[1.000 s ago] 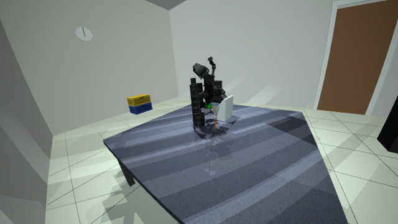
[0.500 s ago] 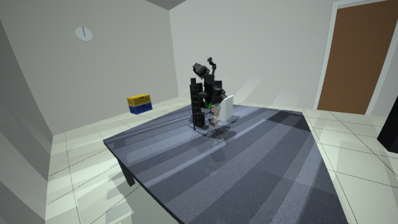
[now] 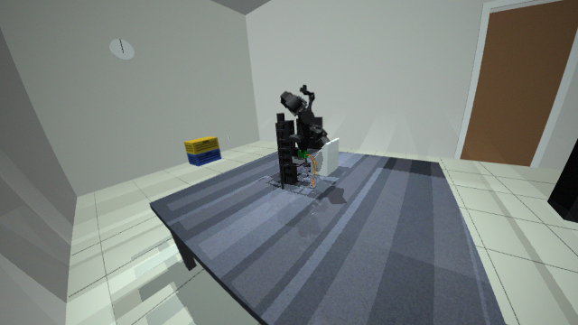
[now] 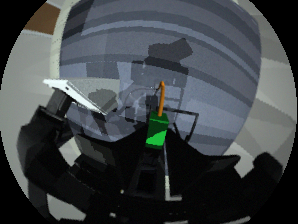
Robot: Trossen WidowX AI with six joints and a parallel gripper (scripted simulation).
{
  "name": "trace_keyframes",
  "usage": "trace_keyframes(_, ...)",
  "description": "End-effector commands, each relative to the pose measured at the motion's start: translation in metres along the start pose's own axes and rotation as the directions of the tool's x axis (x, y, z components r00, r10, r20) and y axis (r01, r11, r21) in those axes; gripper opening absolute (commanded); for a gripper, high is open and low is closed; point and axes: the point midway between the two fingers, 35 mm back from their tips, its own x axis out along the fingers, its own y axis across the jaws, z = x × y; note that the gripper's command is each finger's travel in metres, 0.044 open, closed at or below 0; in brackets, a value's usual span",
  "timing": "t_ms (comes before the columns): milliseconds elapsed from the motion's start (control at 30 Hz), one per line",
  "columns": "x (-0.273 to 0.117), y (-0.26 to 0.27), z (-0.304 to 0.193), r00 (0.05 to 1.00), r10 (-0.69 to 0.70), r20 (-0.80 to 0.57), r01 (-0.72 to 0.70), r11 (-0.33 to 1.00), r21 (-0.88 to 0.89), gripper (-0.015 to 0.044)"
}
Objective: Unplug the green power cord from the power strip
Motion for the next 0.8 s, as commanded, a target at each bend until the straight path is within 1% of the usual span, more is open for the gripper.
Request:
trace_keyframes(0,-0.009,0.000,0.033,0.998,-0.007,0.068,0.008,1.000,-0.013,0.0000)
trace_keyframes(233,-0.012,0.001,0.044,0.998,-0.007,0.068,0.008,1.000,-0.014,0.0000)
trace_keyframes(267,-0.009,0.002,0.037,0.998,-0.005,0.066,0.006,1.000,-0.017,0.0026)
trace_keyframes(433,-0.009,0.002,0.037,0.998,-0.005,0.066,0.006,1.000,-0.017,0.0157)
trace_keyframes(767,-0.011,0.001,0.037,0.998,-0.005,0.065,0.007,1.000,-0.016,0.0160)
